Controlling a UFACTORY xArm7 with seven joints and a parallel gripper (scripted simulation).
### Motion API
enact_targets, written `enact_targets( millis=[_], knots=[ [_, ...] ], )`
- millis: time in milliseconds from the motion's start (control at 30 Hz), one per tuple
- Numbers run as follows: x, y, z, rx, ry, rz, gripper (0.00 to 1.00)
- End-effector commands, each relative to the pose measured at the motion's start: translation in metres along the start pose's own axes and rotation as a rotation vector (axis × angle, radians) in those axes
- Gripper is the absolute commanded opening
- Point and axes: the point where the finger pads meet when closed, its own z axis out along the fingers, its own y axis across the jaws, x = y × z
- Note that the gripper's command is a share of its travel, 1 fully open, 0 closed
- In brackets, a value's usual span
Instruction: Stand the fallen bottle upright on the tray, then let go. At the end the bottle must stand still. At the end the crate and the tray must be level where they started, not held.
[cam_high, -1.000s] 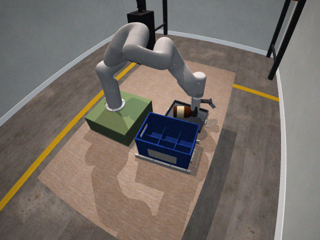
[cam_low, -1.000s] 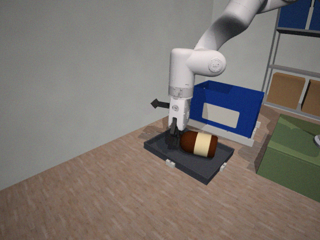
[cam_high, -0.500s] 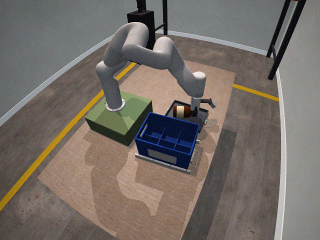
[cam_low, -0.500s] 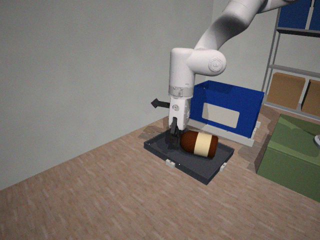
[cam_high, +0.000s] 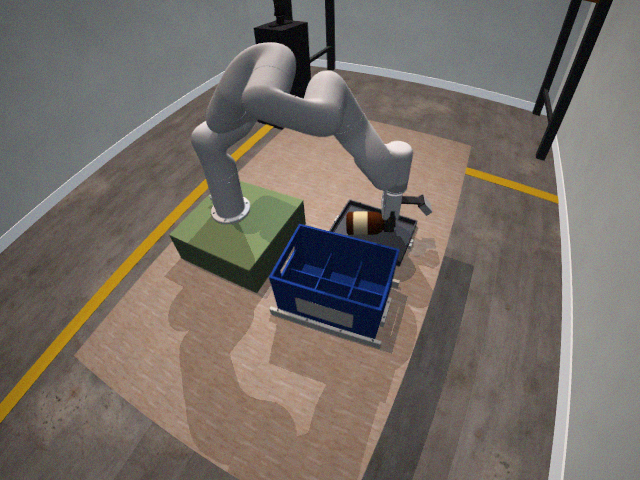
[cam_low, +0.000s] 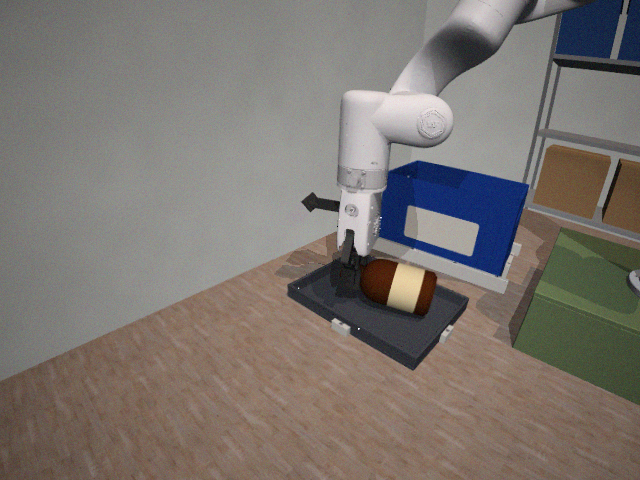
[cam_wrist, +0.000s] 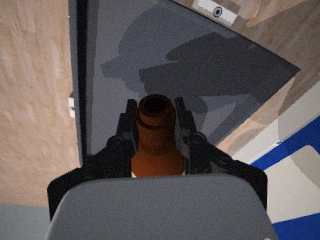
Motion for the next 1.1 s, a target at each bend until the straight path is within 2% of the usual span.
enact_targets(
  millis=[0, 1067],
  knots=[
    [0.002, 0.0, -0.005, 0.0, 0.005, 0.0, 0.0],
    [0.002, 0.0, -0.043, 0.0, 0.005, 0.0, 0.0]
  ],
)
